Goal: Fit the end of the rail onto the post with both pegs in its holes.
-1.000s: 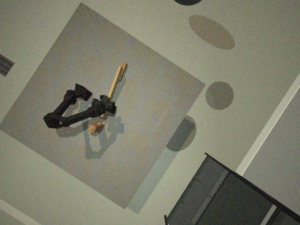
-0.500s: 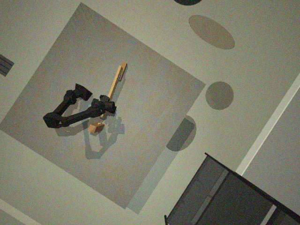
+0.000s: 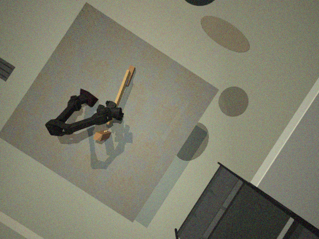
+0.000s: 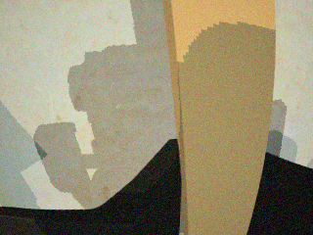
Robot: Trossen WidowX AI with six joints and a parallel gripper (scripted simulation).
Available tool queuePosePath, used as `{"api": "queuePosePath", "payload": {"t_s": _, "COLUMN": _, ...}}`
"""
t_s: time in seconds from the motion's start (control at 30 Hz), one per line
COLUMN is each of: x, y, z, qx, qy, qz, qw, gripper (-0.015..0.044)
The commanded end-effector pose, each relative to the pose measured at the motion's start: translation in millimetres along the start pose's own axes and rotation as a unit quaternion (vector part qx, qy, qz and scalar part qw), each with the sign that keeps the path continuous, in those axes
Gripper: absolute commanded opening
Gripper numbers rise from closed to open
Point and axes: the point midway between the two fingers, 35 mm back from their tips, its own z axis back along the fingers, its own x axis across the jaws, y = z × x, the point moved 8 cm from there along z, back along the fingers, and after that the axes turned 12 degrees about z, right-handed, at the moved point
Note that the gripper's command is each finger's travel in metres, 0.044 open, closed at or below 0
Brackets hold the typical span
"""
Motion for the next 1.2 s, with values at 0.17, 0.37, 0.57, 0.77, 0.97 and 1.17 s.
{"api": "queuePosePath", "payload": {"t_s": 0.17, "x": -2.8, "y": -0.5, "z": 9.5, "qx": -0.006, "qy": 0.007, "qz": -0.002, "qw": 1.0, "gripper": 0.0}}
{"api": "queuePosePath", "payload": {"t_s": 0.37, "x": -2.8, "y": -0.4, "z": 12.5, "qx": -0.006, "qy": 0.007, "qz": -0.002, "qw": 1.0, "gripper": 0.0}}
{"api": "queuePosePath", "payload": {"t_s": 0.57, "x": -2.8, "y": -0.4, "z": 15.4, "qx": -0.006, "qy": 0.007, "qz": -0.002, "qw": 1.0, "gripper": 0.0}}
{"api": "queuePosePath", "payload": {"t_s": 0.77, "x": -2.7, "y": -0.5, "z": 12.9, "qx": -0.006, "qy": 0.007, "qz": -0.002, "qw": 1.0, "gripper": 0.0}}
{"api": "queuePosePath", "payload": {"t_s": 0.97, "x": -2.6, "y": -0.5, "z": 9.9, "qx": -0.006, "qy": 0.007, "qz": -0.002, "qw": 1.0, "gripper": 0.0}}
{"api": "queuePosePath", "payload": {"t_s": 1.17, "x": -2.0, "y": -0.7, "z": 8.1, "qx": -0.006, "qy": 0.007, "qz": -0.002, "qw": 1.0, "gripper": 0.0}}
